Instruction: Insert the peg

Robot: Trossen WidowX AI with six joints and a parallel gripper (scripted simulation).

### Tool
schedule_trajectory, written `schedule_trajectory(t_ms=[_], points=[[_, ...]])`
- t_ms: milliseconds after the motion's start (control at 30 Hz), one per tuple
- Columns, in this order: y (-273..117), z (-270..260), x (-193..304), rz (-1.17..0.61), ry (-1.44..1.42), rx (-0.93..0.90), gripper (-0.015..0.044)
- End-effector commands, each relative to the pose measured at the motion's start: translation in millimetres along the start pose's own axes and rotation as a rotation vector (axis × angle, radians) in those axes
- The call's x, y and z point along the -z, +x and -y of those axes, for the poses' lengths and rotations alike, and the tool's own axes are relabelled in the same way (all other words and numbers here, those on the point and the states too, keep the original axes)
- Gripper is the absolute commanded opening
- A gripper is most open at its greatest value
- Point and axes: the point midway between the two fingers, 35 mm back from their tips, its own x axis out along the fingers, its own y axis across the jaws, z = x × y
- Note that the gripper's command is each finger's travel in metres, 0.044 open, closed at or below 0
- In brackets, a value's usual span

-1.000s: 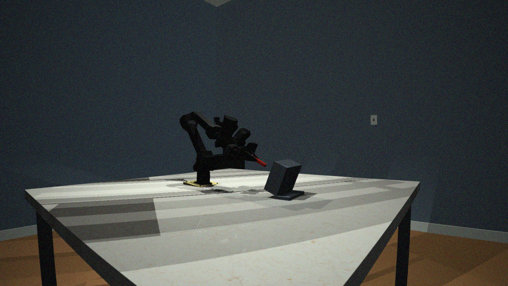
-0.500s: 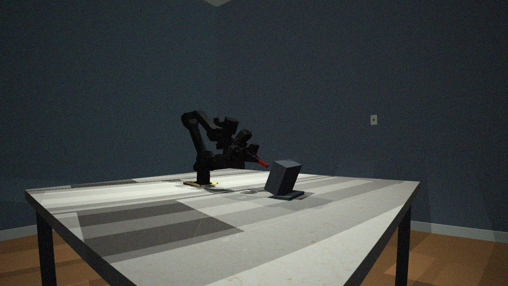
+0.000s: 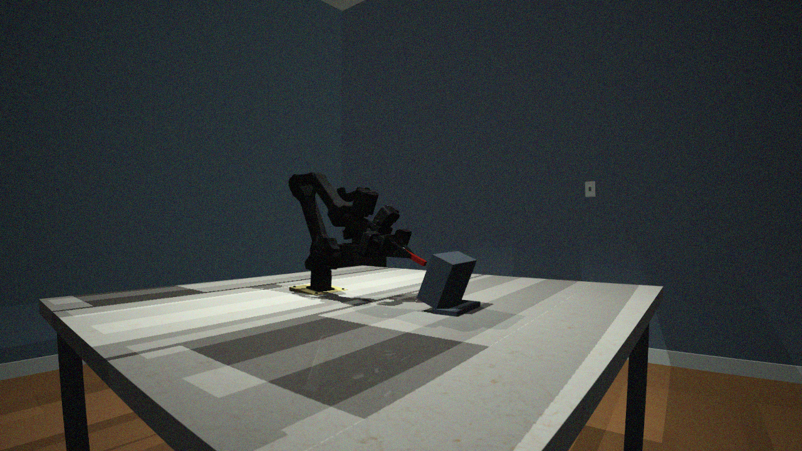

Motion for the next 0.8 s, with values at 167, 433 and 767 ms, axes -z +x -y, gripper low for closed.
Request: schedule_trajectory(t_ms=[167,433,767], points=[[6.5,2.3,4.1,0.008,-0.008,0.009,0.0],[9.6,3.2,5.1,0.018,-0.01,0.013,0.0],[13.9,4.1,7.6,0.034,-0.014,0.019,0.0]])
